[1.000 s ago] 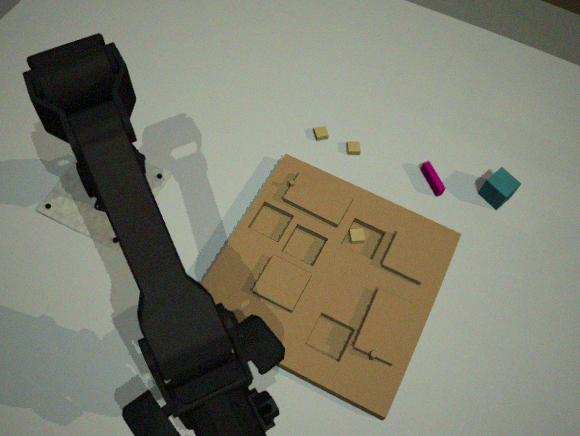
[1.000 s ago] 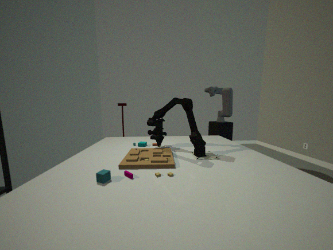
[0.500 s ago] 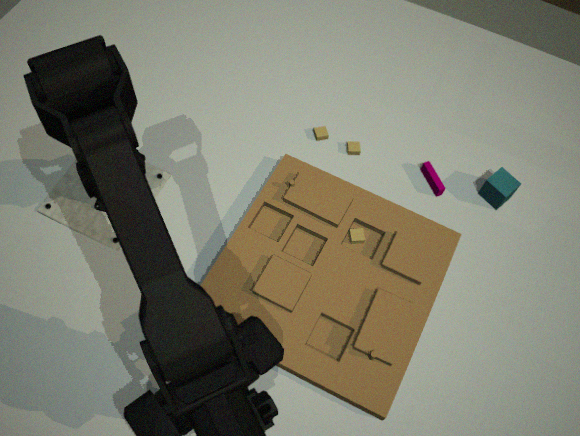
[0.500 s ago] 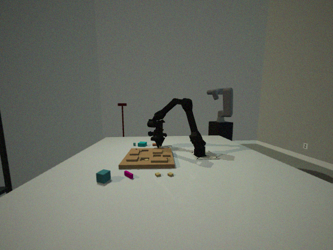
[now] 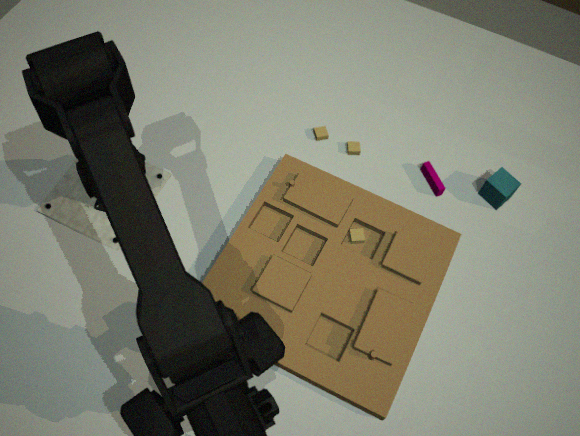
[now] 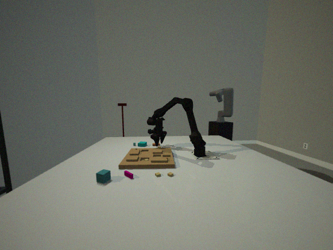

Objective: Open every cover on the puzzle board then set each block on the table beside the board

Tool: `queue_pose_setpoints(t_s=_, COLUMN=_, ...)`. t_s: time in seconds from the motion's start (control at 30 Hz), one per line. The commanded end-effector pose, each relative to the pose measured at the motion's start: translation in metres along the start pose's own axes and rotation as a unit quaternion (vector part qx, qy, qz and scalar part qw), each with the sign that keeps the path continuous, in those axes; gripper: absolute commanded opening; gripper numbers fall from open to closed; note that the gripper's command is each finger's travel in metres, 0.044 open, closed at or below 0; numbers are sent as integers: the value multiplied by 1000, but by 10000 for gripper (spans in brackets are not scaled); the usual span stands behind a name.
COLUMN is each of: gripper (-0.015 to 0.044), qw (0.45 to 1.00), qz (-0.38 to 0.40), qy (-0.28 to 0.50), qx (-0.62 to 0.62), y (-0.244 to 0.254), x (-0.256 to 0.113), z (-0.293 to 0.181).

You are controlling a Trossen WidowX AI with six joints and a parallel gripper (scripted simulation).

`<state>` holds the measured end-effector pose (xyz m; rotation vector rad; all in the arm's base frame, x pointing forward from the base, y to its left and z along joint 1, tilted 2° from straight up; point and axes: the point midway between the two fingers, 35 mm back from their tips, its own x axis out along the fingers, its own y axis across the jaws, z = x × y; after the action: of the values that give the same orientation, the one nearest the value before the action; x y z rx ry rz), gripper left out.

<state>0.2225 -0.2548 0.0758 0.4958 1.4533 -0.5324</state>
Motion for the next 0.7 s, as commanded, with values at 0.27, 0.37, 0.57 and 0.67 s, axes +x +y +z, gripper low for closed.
queue_pose_setpoints(t_s=0.27, gripper=440, qw=1000, qz=0, qy=-3, qx=-1, y=0, x=-41, z=0)
queue_pose_setpoints(t_s=0.37, gripper=440, qw=1000, qz=1, qy=-3, qx=-2, y=0, x=-50, z=-1)
queue_pose_setpoints(t_s=0.57, gripper=414, qw=1000, qz=1, qy=-3, qx=-3, y=1, x=-58, z=-1)
queue_pose_setpoints(t_s=0.67, gripper=335, qw=1000, qz=0, qy=-5, qx=-23, y=13, x=-58, z=1)
